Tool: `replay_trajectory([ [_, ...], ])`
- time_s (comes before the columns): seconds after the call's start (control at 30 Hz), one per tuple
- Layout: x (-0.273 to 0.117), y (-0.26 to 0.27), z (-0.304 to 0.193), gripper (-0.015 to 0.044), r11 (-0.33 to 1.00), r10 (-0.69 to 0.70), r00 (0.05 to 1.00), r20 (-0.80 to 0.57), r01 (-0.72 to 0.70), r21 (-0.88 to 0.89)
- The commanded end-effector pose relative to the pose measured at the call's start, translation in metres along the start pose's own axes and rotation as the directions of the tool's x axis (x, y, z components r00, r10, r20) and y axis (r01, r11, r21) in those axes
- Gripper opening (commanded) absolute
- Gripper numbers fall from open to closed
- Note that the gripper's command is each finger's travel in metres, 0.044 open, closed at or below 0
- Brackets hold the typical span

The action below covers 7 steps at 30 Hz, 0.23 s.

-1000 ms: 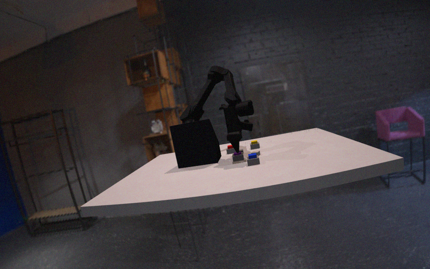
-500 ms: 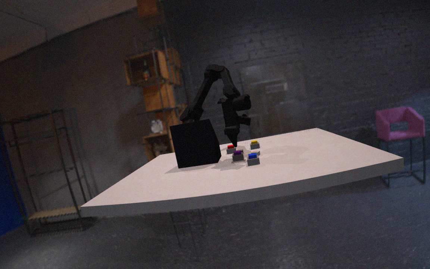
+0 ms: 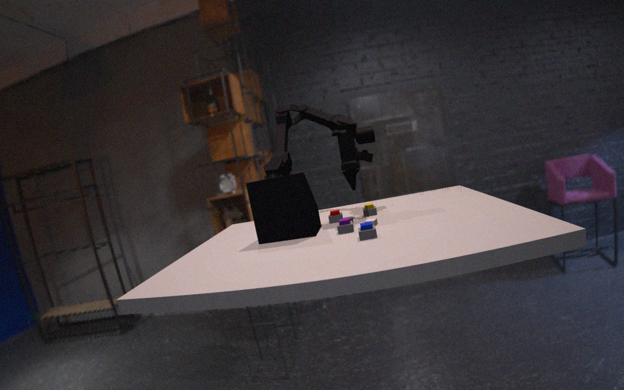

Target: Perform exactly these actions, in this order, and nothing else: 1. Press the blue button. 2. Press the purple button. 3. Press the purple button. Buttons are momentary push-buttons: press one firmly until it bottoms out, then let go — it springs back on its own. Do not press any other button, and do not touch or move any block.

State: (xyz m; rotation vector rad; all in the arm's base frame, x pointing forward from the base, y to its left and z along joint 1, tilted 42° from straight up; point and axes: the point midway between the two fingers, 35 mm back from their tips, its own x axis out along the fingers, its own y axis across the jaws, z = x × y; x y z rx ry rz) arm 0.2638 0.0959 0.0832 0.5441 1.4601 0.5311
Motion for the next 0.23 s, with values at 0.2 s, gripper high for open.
replay_trajectory([
  [0.2, -0.026, 0.073, -0.019, 0.04, 0.999, 0.052, 0.998, 0.018, -0.052, 0.007],
])
